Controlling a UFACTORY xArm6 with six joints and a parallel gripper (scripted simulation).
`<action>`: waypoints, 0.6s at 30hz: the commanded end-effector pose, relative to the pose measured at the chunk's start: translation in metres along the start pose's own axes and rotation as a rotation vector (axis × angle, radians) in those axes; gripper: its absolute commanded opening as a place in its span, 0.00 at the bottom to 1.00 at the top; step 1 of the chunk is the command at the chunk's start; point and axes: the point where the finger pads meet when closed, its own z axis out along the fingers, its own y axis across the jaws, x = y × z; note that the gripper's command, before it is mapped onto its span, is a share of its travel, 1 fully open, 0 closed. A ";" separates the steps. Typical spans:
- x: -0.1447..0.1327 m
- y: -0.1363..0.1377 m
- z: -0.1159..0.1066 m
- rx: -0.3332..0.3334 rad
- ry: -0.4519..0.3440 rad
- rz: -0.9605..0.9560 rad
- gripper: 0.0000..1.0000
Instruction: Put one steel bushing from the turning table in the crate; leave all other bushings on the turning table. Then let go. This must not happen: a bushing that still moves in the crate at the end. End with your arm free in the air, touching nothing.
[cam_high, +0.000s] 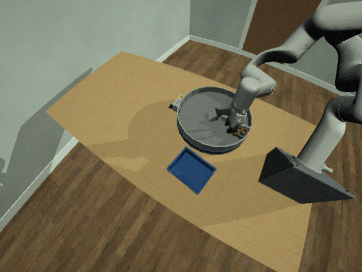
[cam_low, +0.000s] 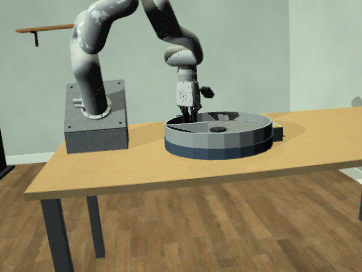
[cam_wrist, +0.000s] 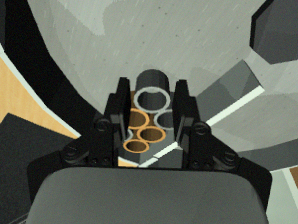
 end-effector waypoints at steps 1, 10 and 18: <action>0.001 0.001 0.003 -0.001 0.003 0.001 0.40; 0.001 0.001 0.018 -0.001 0.003 0.001 0.40; 0.001 0.001 0.021 -0.001 0.003 0.001 0.40</action>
